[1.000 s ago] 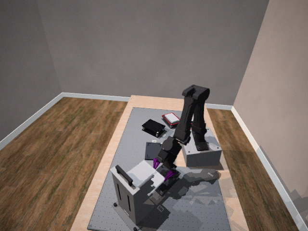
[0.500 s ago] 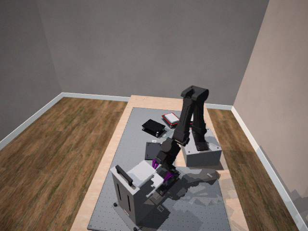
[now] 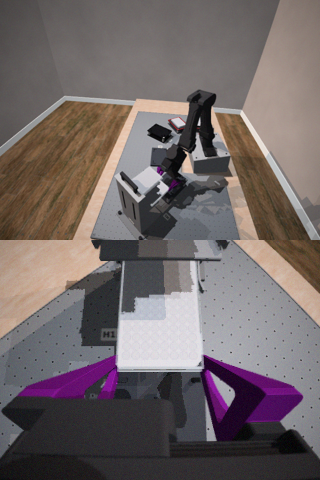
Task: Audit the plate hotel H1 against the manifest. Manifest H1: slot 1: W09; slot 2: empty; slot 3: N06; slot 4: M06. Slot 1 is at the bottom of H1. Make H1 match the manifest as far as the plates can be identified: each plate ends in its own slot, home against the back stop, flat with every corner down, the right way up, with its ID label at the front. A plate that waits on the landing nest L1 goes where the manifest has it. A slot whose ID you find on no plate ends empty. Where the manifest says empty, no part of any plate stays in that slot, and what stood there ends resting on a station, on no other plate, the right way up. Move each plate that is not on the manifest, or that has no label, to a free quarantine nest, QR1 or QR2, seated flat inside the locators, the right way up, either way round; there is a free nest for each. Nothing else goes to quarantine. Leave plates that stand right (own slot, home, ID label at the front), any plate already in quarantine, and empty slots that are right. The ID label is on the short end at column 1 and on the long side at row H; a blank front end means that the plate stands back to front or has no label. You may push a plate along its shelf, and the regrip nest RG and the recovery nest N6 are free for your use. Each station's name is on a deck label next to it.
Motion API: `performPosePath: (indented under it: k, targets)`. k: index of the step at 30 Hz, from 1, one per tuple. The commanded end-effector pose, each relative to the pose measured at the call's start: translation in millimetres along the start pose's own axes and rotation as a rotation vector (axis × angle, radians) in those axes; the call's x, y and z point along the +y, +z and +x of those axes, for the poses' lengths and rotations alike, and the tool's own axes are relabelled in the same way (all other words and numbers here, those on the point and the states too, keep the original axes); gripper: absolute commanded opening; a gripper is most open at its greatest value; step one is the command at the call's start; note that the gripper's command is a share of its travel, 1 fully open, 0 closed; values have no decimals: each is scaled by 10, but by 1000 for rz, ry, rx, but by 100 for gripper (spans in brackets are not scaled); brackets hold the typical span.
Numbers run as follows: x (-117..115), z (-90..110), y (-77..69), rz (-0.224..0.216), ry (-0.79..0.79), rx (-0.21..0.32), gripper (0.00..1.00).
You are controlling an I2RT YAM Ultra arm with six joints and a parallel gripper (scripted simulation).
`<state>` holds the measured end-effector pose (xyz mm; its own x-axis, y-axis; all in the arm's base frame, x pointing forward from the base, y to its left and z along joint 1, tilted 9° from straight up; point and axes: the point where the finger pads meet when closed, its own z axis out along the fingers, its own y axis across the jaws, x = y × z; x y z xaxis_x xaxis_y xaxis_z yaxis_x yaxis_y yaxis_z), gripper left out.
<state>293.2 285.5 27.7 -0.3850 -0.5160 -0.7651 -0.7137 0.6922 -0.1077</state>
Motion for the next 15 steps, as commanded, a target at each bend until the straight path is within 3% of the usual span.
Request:
performPosePath:
  k: [1, 15]
  targets:
    - [-9, -144, 4, 2, 2, -38, 86]
    - [-9, -163, 40, 2, 2, -38, 86]
